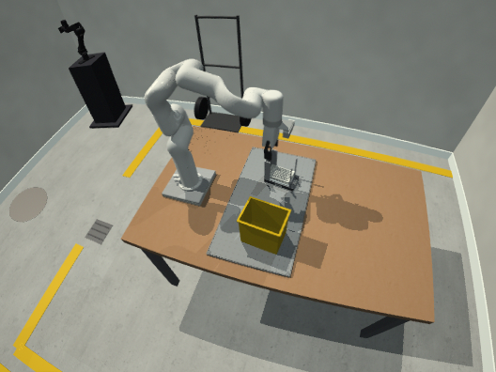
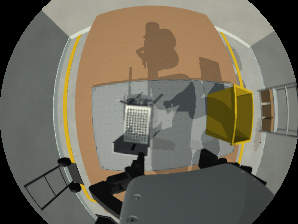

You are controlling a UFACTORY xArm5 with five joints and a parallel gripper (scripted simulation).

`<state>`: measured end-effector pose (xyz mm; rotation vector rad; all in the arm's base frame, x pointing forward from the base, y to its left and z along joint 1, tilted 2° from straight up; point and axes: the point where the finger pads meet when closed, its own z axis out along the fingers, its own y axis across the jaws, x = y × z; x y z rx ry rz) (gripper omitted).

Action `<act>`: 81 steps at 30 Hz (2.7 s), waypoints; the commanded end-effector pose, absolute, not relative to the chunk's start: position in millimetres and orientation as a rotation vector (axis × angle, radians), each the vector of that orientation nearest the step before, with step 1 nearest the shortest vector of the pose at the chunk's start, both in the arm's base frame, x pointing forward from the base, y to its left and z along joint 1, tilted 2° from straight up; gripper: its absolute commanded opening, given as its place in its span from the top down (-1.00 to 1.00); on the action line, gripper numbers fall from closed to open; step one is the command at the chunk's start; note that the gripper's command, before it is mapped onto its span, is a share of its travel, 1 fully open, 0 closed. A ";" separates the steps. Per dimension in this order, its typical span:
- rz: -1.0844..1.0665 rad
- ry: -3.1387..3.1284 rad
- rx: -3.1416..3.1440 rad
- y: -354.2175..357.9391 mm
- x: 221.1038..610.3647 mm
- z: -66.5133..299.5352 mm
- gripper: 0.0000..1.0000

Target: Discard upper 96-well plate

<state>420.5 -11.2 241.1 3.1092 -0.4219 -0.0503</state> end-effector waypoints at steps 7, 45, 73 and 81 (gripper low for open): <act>-0.033 -0.553 3.087 28.0 451.2 237.7 -1.00; -0.031 -0.552 3.086 54.9 470.4 212.7 -1.00; -0.031 -0.552 3.086 55.6 469.4 172.7 -1.00; -0.031 -0.552 3.086 55.8 469.1 161.0 -1.00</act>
